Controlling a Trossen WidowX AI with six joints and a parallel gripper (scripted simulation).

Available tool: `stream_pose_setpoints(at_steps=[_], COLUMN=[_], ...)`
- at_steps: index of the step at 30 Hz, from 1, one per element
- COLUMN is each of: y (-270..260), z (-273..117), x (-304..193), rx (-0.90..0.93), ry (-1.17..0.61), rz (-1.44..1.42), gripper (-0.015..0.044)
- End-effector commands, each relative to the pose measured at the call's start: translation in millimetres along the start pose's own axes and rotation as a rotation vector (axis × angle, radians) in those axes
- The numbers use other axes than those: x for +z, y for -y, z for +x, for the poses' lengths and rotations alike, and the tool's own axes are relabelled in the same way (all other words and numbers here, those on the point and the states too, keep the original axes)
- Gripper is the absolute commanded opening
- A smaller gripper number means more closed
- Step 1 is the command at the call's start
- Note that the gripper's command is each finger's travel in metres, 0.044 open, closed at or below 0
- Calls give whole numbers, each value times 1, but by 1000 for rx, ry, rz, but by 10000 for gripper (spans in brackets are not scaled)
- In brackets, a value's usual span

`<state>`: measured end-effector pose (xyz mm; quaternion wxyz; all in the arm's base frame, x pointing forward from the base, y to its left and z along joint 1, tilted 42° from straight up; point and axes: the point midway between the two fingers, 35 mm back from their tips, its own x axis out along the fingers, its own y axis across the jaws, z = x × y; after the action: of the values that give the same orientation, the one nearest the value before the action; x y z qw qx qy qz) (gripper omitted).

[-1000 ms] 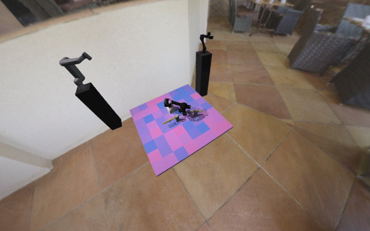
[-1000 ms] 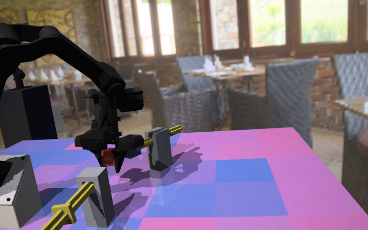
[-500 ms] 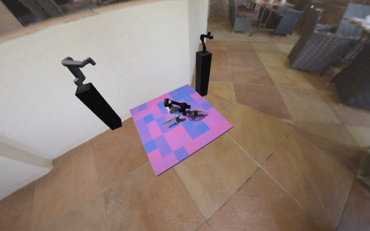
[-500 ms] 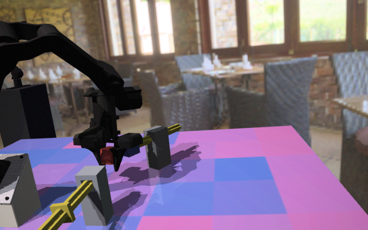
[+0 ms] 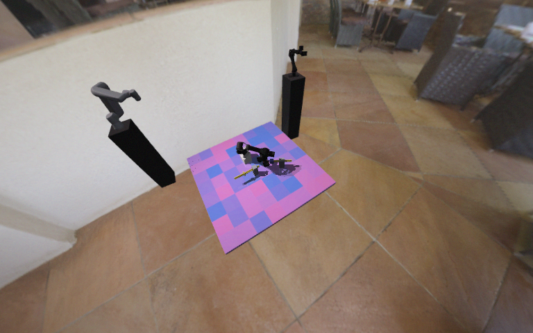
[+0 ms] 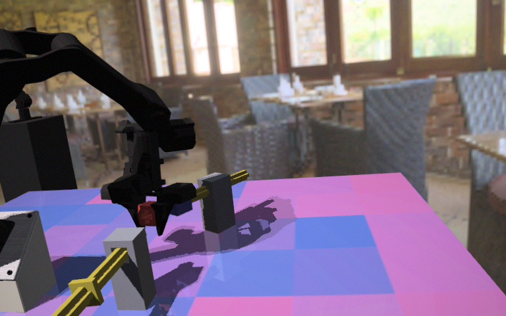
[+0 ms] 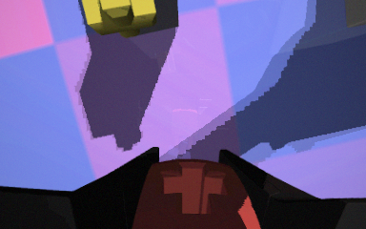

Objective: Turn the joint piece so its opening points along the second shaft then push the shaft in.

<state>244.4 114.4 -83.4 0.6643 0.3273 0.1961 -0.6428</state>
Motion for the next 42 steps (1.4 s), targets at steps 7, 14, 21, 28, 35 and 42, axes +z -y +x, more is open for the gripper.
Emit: stream_pose_setpoints(at_steps=[7,14,21,28,35,42], y=[-4,-10,-12,-11,-11,-11], z=[2,5,5,5,5,5], x=[-1,-2,-2,-2,-2,-2], rx=[6,13,15,16,16,16], ry=[-43,-99,-115,-110,-110,-110], rz=[-85,-196,-231,-226,-226,-226], gripper=[0,0,0,0,0,147])
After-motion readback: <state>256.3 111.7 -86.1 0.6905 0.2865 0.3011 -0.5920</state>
